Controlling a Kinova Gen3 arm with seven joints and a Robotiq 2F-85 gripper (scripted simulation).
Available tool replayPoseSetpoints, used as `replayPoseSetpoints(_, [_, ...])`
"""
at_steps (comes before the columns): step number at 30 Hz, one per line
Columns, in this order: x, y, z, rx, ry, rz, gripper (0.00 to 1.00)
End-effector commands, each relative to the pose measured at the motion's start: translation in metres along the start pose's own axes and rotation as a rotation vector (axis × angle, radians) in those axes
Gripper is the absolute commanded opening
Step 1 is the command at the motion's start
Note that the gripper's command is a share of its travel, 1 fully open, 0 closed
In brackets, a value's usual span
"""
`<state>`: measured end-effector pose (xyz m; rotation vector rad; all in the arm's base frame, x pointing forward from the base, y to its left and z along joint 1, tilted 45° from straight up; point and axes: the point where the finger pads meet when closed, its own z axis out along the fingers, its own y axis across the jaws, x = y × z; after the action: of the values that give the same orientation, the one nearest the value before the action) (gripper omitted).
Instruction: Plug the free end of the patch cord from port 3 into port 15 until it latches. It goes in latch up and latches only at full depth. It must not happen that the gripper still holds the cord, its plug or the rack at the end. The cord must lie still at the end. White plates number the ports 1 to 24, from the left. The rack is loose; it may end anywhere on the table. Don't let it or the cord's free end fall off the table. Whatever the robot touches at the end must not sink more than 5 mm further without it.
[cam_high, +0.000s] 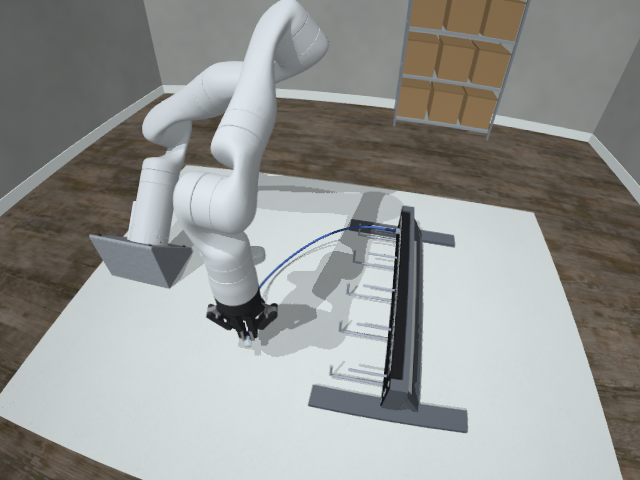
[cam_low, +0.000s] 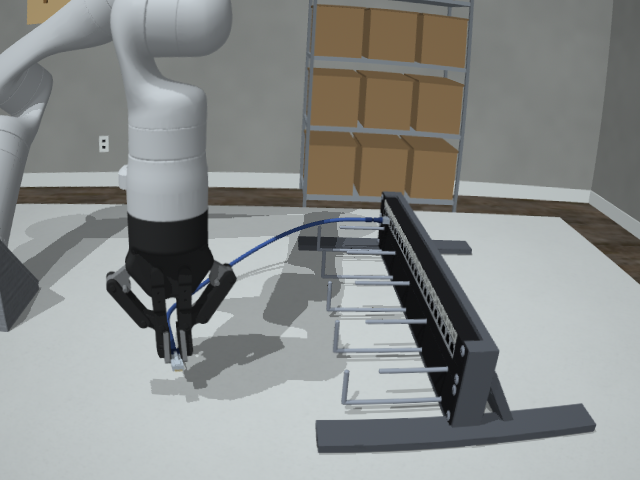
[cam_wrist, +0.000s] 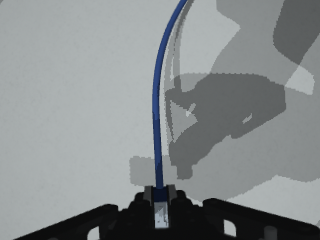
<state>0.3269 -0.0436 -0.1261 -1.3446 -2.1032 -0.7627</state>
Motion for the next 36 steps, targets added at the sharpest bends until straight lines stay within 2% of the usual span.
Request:
replayPoseSetpoints(1, [-0.001,0.002,-0.006,-0.004,-0.006,-0.002,0.0])
replayPoseSetpoints(10, [-0.001,0.002,-0.015,-0.004,-0.006,-0.002,0.0])
replayPoseSetpoints(36, [-0.001,0.002,-0.018,-0.005,-0.007,-0.002,0.0])
